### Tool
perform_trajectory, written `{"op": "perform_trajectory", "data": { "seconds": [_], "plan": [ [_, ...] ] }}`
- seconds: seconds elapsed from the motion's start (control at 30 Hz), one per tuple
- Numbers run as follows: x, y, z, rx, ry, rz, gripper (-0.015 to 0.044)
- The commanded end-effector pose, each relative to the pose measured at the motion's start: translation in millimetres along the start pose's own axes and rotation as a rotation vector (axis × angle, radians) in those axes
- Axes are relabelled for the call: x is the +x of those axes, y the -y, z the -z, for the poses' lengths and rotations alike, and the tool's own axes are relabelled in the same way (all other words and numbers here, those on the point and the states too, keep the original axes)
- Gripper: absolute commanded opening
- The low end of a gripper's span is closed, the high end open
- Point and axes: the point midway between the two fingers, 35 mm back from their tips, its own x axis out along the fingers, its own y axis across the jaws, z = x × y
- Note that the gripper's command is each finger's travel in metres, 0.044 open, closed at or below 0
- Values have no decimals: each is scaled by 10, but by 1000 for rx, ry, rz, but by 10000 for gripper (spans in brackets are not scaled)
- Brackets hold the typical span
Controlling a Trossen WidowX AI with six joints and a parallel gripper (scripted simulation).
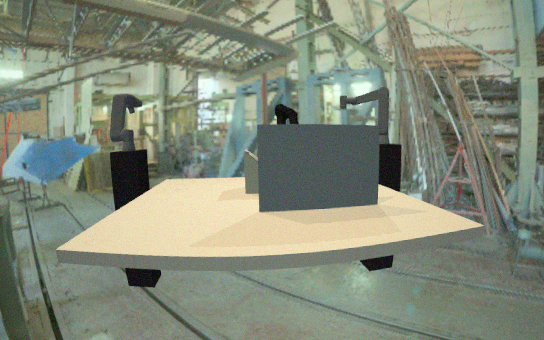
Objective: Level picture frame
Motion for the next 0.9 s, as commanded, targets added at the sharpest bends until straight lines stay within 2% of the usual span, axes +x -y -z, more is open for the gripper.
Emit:
{"op": "perform_trajectory", "data": {
  "seconds": [0.0, 0.3, 0.6, 0.87],
  "plan": [
    [7, 28, -3, 1, -3, 7, 260],
    [117, 10, 21, 1, -4, 6, 260],
    [790, 26, 5, -1, -5, 2, 260],
    [805, 29, 1, -1, -5, 2, 260]
  ]
}}
